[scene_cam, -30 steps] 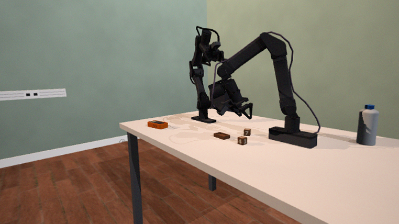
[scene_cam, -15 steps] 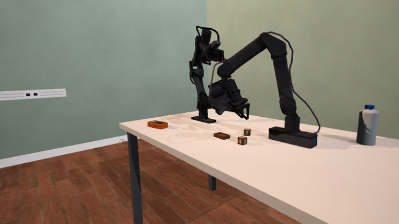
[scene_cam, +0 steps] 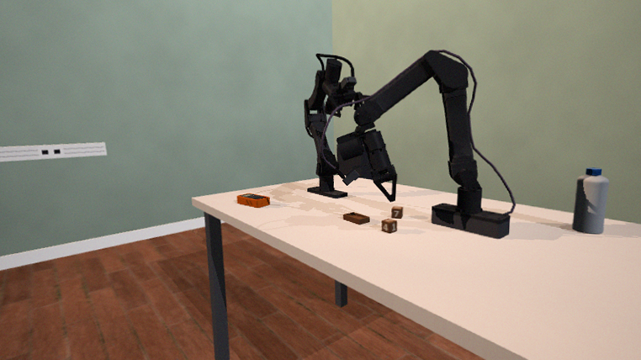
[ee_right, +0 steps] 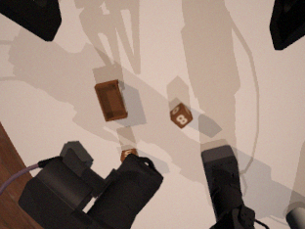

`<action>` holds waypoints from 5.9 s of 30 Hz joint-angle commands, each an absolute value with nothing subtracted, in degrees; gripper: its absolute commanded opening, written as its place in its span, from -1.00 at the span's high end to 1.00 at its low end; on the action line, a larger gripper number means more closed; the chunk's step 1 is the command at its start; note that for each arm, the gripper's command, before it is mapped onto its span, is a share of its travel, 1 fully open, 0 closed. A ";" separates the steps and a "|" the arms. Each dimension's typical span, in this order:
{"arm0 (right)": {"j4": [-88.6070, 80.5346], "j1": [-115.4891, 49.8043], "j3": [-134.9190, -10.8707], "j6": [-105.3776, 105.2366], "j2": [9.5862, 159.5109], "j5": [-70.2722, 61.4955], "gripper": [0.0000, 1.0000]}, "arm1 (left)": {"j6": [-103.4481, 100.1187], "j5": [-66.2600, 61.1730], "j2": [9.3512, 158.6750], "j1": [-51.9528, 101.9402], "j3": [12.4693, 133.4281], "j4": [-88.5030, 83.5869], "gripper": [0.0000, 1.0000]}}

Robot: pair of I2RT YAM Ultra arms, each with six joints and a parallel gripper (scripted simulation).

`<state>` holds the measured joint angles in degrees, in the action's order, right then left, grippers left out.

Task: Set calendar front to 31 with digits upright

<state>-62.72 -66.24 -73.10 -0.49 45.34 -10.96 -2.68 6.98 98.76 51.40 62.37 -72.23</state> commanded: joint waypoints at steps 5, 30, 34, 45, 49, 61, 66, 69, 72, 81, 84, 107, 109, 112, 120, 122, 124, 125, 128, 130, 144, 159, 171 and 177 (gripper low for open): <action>-52.11 -65.13 -65.67 -1.75 41.58 -10.03 -1.00 | 14.29 12.16 94.81 48.49 58.86 -67.08 -0.10; -21.86 -63.98 -30.77 -4.55 30.32 -7.72 -1.00 | 55.82 0.02 86.26 36.22 44.80 -47.79 -0.10; -22.74 -64.03 -30.03 -4.45 30.09 -7.98 -1.00 | 55.61 0.07 86.24 36.10 44.73 -47.99 -0.10; -22.67 -64.05 -30.63 -4.43 30.08 -7.97 -1.00 | 55.46 -0.47 87.50 36.62 44.34 -46.15 -0.10; -22.66 -64.05 -30.63 -4.43 30.08 -7.97 -1.00 | 55.21 -0.49 88.92 37.12 43.78 -44.71 -0.10; -22.66 -64.05 -30.63 -4.43 30.08 -7.97 -1.00 | 55.15 -0.49 91.05 37.27 41.92 -40.72 -0.10; -22.66 -64.05 -30.63 -4.43 30.08 -7.97 -1.00 | 55.15 -0.49 91.98 37.27 41.20 -39.07 -0.10; -22.66 -64.05 -30.63 -4.43 30.08 -7.97 -1.00 | 55.14 -0.50 92.07 37.28 41.21 -38.98 0.06; -22.66 -64.05 -30.63 -4.43 30.08 -7.97 -1.00 | 55.14 -0.50 92.08 37.28 41.21 -38.96 0.06; -22.66 -64.05 -30.63 -4.43 30.08 -7.97 -1.00 | 55.76 -0.49 91.50 36.65 41.12 -39.05 0.29; -22.66 -64.05 -30.63 -4.43 30.08 -7.97 -1.00 | 55.76 -0.49 91.51 36.65 41.12 -39.10 0.38; -22.66 -64.05 -30.63 -4.43 30.08 -7.97 -1.00 | 56.00 0.05 84.44 36.12 49.09 -53.25 0.48; -22.66 -64.05 -30.63 -4.43 30.08 -7.97 -1.00 | 56.01 0.01 83.92 36.11 50.70 -55.51 0.48; -22.66 -64.05 -30.63 -4.43 30.08 -7.97 -1.00 | 56.11 0.01 84.58 36.07 50.06 -52.68 0.48; -22.66 -64.05 -30.63 -4.43 30.08 -7.97 -1.00 | 55.55 0.54 87.00 36.44 42.41 -42.24 0.48; -22.66 -64.05 -30.63 -4.43 30.08 -7.97 -1.00 | 55.53 0.69 87.00 36.54 41.56 -41.69 0.48; -22.66 -64.05 -30.63 -4.43 30.08 -7.97 -1.00 | 55.53 0.69 87.00 36.54 41.56 -41.69 0.48; -22.66 -64.05 -30.63 -4.43 30.08 -7.97 -1.00 | 55.55 0.60 87.00 36.58 41.14 -42.38 0.48; -22.66 -64.05 -30.63 -4.43 30.08 -7.97 -1.00 | 53.56 0.61 87.51 36.58 41.08 -42.55 0.48; -22.66 -64.05 -30.63 -4.43 30.08 -7.97 -1.00 | 50.27 0.76 87.53 36.54 41.10 -42.62 0.48; -22.66 -64.05 -30.63 -4.43 30.08 -7.97 -1.00 | 18.62 0.67 88.05 36.40 42.83 -43.11 0.48; -22.66 -64.05 -30.63 -4.43 30.08 -7.97 -1.00 | -11.77 0.22 88.85 36.26 43.60 -44.63 0.48; -22.66 -64.05 -30.63 -4.43 30.08 -7.97 -1.00 | -34.40 -0.20 89.39 35.87 44.13 -45.09 0.48; -22.66 -64.05 -30.63 -4.43 30.08 -7.97 -1.00 | -34.13 0.17 89.53 36.07 44.28 -44.97 0.48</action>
<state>-23.66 -64.79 -30.09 -4.05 31.55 -8.12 -32.14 0.27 89.06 36.45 41.74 -44.49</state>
